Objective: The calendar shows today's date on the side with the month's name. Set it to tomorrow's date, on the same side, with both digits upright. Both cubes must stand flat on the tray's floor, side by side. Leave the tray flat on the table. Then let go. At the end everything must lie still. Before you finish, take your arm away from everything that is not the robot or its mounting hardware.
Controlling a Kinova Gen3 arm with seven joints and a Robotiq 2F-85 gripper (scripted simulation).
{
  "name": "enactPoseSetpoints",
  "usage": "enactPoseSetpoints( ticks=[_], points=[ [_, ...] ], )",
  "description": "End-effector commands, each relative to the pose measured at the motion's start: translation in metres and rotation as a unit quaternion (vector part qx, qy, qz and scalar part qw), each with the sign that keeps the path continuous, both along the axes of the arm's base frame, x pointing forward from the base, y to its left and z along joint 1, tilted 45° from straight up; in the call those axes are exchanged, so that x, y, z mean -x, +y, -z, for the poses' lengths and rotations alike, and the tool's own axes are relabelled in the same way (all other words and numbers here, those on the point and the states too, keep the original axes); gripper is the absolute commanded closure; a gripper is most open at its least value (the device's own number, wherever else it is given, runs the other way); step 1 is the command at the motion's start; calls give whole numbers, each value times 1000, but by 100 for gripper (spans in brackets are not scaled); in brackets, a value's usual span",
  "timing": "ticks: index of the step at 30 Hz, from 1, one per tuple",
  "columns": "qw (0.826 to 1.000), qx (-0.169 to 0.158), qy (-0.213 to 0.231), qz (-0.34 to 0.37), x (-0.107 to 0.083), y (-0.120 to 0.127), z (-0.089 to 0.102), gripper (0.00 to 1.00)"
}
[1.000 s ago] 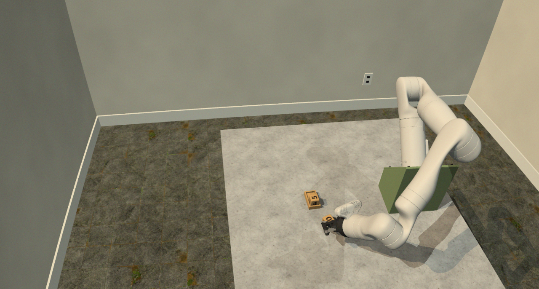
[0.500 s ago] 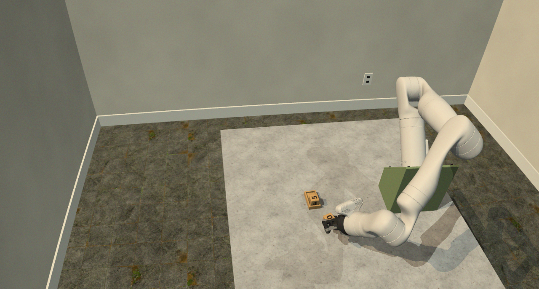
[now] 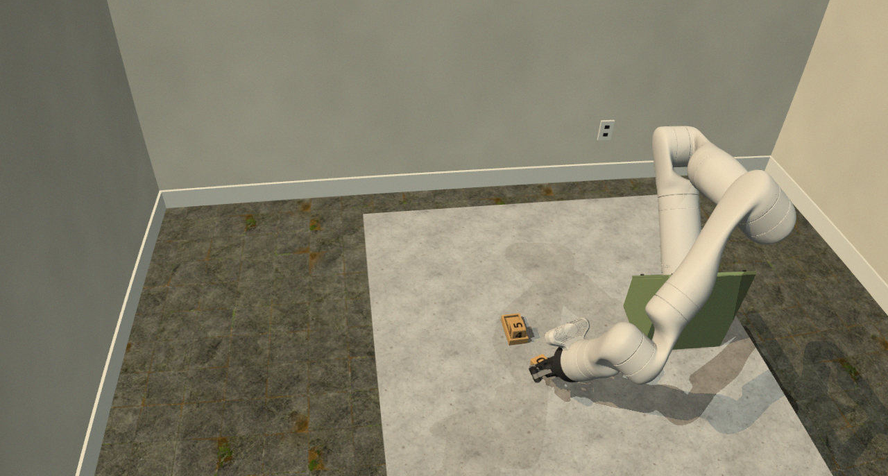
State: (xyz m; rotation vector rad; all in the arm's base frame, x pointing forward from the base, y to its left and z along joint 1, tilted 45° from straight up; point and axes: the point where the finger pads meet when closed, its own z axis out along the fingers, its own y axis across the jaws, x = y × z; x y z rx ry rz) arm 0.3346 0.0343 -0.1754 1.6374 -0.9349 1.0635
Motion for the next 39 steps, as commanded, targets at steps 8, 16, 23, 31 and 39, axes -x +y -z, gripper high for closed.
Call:
enactPoseSetpoints(
  ticks=[8,16,23,31,39],
  points=[
    [998,-54,7,21,1,7,-9,72],
    [997,-66,11,25,0,6,-9,72],
    [993,-106,24,38,-1,5,-10,72],
    [983,-171,41,58,-1,5,-12,72],
    [981,-177,43,60,-1,5,-12,72]
  ],
)
